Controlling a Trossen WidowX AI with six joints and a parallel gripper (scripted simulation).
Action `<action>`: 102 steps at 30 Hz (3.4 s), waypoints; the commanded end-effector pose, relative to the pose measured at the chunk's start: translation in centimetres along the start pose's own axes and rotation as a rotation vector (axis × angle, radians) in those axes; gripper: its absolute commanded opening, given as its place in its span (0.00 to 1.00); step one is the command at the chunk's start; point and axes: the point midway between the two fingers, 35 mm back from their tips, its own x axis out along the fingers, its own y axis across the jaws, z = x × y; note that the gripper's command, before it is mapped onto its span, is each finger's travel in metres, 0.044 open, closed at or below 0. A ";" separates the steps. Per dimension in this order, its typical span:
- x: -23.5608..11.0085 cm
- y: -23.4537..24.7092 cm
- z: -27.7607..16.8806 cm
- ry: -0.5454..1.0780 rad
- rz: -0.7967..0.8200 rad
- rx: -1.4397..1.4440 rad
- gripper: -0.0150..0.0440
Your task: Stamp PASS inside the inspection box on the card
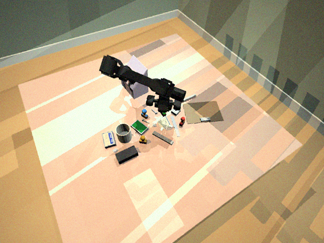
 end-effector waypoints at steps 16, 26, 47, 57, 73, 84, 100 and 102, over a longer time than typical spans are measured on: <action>1.0 0.4 0.2 -0.002 0.010 0.016 0.25; 1.7 0.5 0.2 -0.002 0.010 0.016 0.25; 3.1 0.5 0.2 -0.003 0.010 0.018 0.25; 3.7 0.5 0.2 -0.003 0.010 0.019 0.25; 4.8 0.5 0.2 -0.004 0.009 0.020 0.25; 5.5 0.4 0.1 -0.005 0.008 0.021 0.25; 6.4 0.3 0.1 -0.006 0.007 0.022 0.25; 6.4 0.3 0.1 -0.006 0.007 0.023 0.25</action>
